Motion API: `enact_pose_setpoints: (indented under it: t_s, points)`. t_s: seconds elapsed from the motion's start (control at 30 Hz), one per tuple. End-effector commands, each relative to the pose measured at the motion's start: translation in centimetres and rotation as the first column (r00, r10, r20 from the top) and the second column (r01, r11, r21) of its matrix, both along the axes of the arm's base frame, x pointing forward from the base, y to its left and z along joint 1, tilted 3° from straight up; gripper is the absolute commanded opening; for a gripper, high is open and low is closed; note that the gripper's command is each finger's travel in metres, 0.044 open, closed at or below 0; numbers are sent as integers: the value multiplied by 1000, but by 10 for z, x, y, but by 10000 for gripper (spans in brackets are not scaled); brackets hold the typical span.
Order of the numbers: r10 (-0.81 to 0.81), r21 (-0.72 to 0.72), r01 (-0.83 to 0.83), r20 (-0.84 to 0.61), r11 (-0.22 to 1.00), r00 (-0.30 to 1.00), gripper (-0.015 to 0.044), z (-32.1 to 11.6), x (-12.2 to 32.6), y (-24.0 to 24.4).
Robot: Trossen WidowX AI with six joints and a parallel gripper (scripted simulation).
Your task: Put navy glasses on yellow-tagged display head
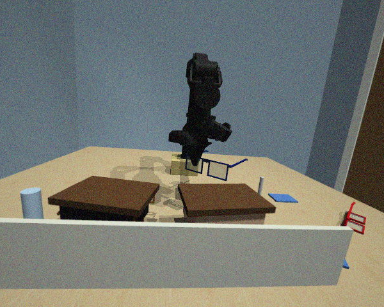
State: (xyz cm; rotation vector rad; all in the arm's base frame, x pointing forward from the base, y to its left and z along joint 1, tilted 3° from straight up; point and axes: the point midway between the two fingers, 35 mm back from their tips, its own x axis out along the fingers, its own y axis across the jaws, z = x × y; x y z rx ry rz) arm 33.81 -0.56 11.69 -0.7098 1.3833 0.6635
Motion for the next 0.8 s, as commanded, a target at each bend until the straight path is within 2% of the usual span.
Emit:
enact_pose_setpoints:
  t_s: [0.0,0.5,0.77]
  points:
    - [7,4,-7,-3,1000,1000,0,-3,-10,-17]
    - [7,-1,-7,-3,1000,1000,0,-12,-61,-85]
    - [7,-2,-7,-3,1000,1000,0,-16,-63,-87]
